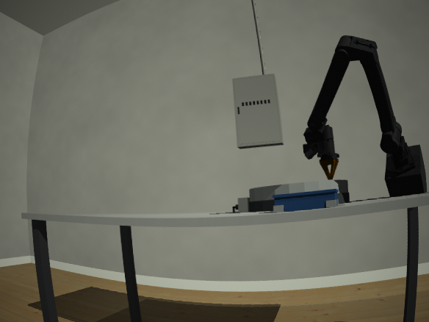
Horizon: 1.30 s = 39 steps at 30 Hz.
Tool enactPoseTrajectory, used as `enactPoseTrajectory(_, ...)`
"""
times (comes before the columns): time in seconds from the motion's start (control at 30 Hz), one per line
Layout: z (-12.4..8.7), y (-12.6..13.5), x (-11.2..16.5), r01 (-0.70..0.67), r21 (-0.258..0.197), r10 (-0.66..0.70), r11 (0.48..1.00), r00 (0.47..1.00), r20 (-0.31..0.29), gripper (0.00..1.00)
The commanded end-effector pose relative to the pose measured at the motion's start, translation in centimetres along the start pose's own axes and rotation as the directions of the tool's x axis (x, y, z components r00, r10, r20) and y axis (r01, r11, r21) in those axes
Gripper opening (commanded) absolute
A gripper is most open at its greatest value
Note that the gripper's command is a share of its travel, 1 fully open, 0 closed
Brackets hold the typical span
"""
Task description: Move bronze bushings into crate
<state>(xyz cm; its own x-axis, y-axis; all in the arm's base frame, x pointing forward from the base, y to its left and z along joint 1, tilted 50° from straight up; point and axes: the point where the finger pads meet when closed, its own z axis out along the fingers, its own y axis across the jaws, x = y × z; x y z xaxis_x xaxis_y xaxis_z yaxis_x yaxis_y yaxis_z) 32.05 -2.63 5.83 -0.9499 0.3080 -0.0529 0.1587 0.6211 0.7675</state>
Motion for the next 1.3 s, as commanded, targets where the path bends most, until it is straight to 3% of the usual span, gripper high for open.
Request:
enactPoseTrajectory(0.0,0.2,0.58,-0.65,0.016,-0.001,-0.016,1.0,1.0,-0.003,0.14)
enactPoseTrajectory(1.27,0.47,0.75,-0.15,0.013,-0.002,-0.013,1.0,1.0,-0.005,0.14)
